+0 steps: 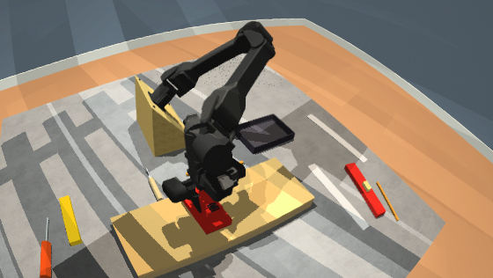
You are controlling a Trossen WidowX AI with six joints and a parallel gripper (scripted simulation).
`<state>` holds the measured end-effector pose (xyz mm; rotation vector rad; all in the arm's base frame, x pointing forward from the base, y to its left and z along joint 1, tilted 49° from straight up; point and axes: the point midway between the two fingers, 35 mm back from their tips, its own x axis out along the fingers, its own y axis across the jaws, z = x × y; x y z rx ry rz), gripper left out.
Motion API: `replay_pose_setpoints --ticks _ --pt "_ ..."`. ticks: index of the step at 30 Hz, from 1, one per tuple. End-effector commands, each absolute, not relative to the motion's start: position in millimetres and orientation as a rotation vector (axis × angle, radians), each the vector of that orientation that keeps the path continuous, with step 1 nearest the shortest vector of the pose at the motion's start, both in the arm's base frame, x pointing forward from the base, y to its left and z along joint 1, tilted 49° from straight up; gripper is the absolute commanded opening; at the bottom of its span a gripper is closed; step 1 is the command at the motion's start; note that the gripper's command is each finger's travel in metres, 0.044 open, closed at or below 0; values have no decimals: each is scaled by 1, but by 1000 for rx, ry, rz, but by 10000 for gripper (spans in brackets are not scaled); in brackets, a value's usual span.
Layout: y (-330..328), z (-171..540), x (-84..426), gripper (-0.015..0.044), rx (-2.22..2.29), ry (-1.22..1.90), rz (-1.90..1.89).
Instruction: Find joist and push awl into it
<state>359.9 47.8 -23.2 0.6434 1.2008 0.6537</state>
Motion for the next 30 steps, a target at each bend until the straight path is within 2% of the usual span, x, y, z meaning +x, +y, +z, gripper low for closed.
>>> replay_pose_setpoints --ticks 1,30 --pt "42 -30 361 0 643 1203 653" --pt "2 -75 367 0 640 1202 652"
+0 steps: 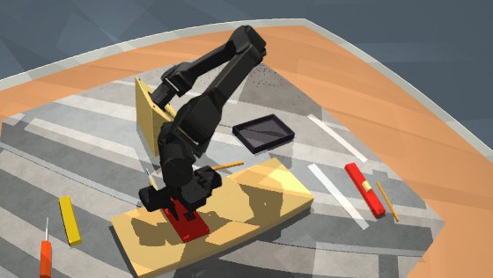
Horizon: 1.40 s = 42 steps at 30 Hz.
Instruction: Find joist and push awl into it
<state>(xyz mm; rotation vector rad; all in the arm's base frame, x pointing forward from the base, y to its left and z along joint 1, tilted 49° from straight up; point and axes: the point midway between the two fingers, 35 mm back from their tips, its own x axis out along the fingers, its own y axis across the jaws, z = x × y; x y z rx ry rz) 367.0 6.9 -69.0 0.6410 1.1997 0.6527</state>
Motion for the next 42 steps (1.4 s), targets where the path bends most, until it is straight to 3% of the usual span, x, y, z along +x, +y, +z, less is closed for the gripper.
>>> replay_pose_setpoints --ticks 1,42 --pt "1 -76 368 0 640 1202 652" --pt "-56 -139 377 0 635 1200 649"
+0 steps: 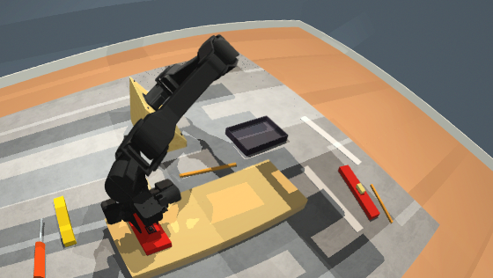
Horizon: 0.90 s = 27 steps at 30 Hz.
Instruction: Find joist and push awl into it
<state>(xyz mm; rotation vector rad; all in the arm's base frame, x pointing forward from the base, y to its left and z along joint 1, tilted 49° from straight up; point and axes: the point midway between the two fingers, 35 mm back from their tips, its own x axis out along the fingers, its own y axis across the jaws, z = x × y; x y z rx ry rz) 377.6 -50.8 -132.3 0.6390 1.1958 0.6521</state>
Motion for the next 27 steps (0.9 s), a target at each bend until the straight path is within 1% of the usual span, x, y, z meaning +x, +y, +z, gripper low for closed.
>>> replay_pose_setpoints --ticks 1,14,27 --pt "-57 -140 378 0 635 1200 649" --pt "-75 -159 381 0 633 1200 648" --pt "-79 -150 383 0 636 1196 648"
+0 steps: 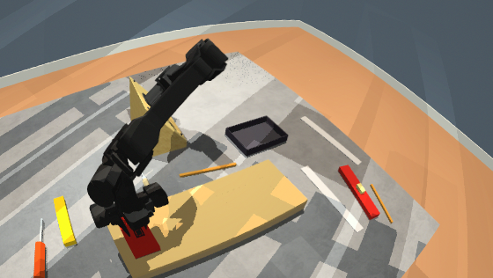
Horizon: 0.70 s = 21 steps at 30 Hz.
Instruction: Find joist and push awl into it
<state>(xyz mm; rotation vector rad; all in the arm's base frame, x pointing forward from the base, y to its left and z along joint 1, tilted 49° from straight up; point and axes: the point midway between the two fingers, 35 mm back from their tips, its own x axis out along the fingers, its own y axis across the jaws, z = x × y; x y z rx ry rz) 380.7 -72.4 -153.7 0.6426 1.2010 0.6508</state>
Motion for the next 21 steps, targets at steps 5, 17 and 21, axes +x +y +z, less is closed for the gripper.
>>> replay_pose_setpoints --ticks 5,17,21 --pt "-100 -135 386 0 633 1199 645" --pt "-150 -92 384 0 630 1202 645" --pt "-148 -89 385 0 623 1200 650"
